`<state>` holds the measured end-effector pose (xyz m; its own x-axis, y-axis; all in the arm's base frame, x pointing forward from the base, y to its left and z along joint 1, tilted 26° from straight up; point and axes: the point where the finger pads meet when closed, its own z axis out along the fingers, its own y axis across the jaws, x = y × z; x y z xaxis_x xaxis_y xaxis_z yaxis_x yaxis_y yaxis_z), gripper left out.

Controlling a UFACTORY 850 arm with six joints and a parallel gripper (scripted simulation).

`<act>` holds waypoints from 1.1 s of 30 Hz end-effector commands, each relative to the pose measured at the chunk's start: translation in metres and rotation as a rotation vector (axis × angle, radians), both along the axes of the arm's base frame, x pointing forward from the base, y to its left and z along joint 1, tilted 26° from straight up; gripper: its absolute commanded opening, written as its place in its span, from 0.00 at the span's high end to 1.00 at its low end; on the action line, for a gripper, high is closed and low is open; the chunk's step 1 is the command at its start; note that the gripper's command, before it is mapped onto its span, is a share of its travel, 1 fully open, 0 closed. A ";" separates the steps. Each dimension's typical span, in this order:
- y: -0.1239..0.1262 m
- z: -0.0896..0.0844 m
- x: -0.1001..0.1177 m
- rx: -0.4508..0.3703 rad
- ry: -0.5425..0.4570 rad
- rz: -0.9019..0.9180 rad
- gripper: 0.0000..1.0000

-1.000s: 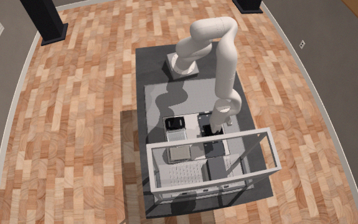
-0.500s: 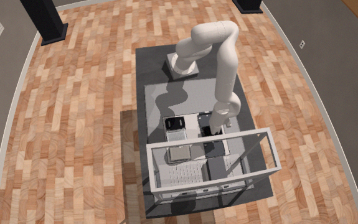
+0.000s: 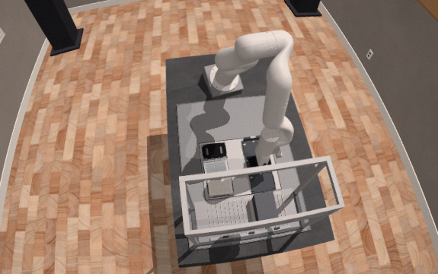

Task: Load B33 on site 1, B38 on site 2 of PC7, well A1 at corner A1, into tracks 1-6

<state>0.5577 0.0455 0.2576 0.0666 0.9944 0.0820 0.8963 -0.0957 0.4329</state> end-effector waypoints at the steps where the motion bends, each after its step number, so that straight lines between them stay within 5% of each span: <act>1: 0.000 -0.005 0.003 0.000 -0.002 0.000 1.00; 33: 0.001 -0.015 0.008 0.000 -0.002 0.000 1.00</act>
